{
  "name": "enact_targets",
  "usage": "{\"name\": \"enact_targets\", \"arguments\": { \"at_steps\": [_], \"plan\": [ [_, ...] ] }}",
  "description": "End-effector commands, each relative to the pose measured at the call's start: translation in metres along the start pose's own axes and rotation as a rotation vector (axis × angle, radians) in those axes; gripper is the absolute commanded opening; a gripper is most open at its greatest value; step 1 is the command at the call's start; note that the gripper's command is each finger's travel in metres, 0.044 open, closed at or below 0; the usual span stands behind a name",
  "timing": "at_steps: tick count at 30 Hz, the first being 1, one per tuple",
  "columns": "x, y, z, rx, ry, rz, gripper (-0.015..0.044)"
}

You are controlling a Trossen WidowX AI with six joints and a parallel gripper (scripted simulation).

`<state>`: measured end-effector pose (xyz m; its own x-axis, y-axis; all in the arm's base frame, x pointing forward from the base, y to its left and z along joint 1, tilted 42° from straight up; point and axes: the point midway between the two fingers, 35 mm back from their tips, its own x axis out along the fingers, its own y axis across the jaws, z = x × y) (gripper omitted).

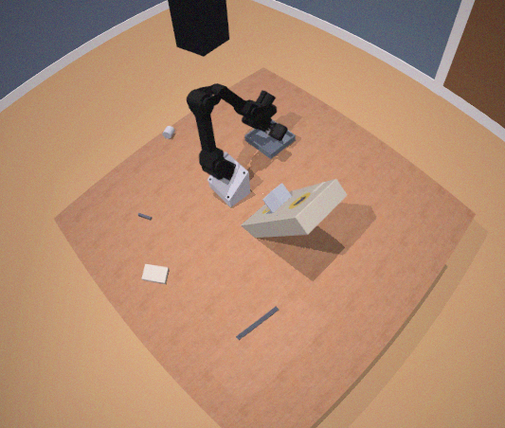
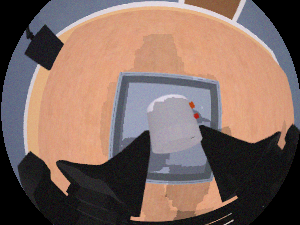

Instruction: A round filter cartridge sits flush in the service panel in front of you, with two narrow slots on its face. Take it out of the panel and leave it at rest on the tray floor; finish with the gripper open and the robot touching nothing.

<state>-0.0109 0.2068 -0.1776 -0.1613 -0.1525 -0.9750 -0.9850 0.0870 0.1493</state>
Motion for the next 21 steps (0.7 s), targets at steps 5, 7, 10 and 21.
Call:
{"name": "enact_targets", "arguments": {
  "at_steps": [5,7,10,21],
  "plan": [
    [0.0169,0.0013,-0.0134,0.003,0.000,0.005,0.0000],
    [0.0136,0.0002,-0.0123,0.000,0.007,0.000,0.0026],
    [0.0136,0.0002,-0.0123,0.000,0.007,0.000,0.0105],
    [0.0136,0.0002,-0.0123,0.000,0.007,0.000,0.0394]
  ]
}}
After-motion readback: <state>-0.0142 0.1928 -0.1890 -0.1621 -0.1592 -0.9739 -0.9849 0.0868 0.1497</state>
